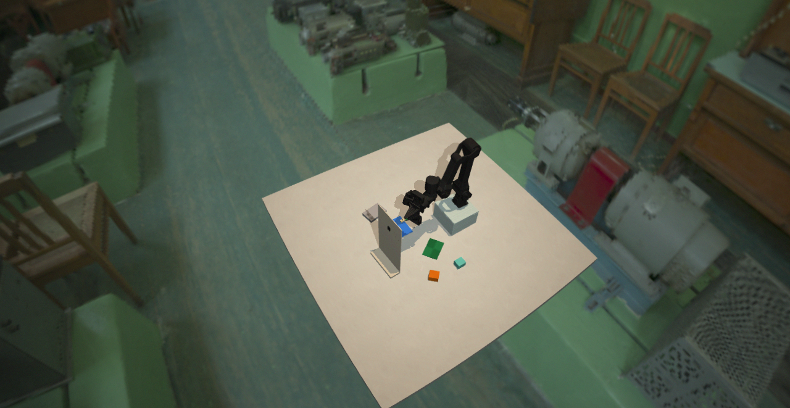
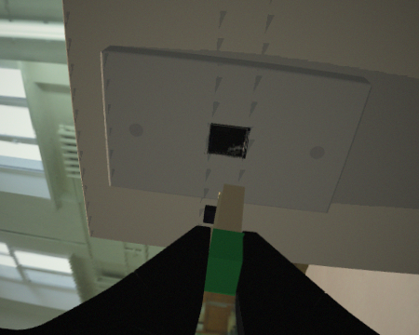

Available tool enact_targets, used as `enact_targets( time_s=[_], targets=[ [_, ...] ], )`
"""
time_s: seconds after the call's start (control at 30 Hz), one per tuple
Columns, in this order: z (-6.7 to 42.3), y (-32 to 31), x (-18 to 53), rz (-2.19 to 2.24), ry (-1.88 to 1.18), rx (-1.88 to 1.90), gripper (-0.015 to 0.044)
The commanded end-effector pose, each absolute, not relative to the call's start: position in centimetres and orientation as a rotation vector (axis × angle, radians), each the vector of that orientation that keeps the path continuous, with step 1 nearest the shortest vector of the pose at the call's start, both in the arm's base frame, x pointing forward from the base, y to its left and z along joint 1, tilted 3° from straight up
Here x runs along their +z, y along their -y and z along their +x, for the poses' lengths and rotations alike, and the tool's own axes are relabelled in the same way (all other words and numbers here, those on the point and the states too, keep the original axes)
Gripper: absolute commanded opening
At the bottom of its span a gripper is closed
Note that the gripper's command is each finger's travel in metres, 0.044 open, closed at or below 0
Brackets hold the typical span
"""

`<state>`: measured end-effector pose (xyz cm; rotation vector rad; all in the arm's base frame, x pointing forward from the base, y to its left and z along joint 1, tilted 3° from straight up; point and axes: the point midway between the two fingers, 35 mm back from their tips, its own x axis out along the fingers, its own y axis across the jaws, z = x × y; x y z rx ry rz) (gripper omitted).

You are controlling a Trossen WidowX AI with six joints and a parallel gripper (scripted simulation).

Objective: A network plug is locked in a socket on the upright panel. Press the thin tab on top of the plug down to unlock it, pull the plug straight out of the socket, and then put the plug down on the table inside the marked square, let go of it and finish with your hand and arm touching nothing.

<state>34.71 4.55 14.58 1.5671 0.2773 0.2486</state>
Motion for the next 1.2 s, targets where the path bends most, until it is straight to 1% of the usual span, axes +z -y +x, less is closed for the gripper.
enact_targets(
  time_s=[0.0, 0.5, 1.17],
  targets=[
    [34.4, -4.6, 14.4, 1.572, -0.286, 0.245, 0.0000],
    [34.2, -4.6, 16.9, 1.569, -0.281, 0.247, 0.0000],
    [32.7, -4.8, 20.2, 1.572, -0.286, 0.245, 0.0000]
  ],
)
